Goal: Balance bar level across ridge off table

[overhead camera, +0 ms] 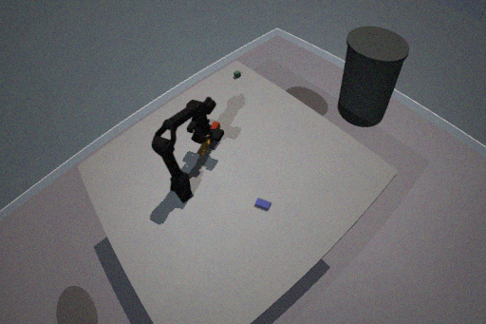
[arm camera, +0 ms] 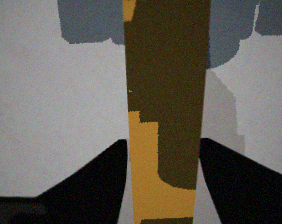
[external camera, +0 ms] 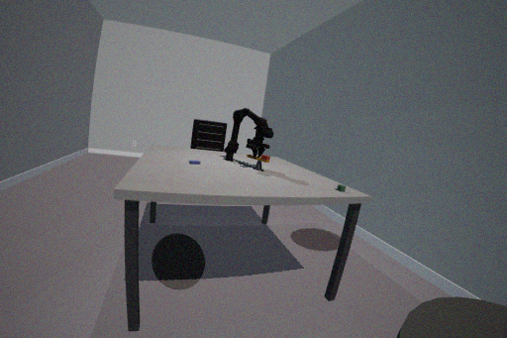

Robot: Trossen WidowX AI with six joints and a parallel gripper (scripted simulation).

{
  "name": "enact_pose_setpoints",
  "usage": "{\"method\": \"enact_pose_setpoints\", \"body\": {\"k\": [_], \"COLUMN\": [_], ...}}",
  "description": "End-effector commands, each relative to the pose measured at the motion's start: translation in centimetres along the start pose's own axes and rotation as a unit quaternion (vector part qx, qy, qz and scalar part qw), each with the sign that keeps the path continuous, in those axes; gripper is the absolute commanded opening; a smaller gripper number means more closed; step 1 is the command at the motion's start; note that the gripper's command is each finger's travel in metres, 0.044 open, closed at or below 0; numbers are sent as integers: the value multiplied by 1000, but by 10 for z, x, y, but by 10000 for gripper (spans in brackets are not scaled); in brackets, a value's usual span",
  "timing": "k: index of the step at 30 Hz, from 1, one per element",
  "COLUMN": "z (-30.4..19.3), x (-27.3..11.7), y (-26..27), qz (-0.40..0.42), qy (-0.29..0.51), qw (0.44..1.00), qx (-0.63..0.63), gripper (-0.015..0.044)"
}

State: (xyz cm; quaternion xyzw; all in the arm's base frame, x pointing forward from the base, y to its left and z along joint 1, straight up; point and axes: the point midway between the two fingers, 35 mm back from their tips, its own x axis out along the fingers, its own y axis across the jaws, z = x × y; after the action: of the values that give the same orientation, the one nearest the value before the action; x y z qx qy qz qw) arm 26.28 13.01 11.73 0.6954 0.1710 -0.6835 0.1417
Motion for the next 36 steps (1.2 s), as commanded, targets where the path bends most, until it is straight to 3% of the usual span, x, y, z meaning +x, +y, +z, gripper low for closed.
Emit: {"method": "enact_pose_setpoints", "body": {"k": [1,4,14,18,27,36], "z": [0,0,0,-1,0,0], "x": [0,0,0,-7,-98,-100], "y": [0,0,0,0,-4,-4], "qz": [0,0,0,0,0,0], "qy": [0,0,0,0,4,4], "qw": [1000,1000,1000,1000,1000,1000], "qx": [0,0,0,0,0,0], "gripper": [185,185,440,440,440,440]}}
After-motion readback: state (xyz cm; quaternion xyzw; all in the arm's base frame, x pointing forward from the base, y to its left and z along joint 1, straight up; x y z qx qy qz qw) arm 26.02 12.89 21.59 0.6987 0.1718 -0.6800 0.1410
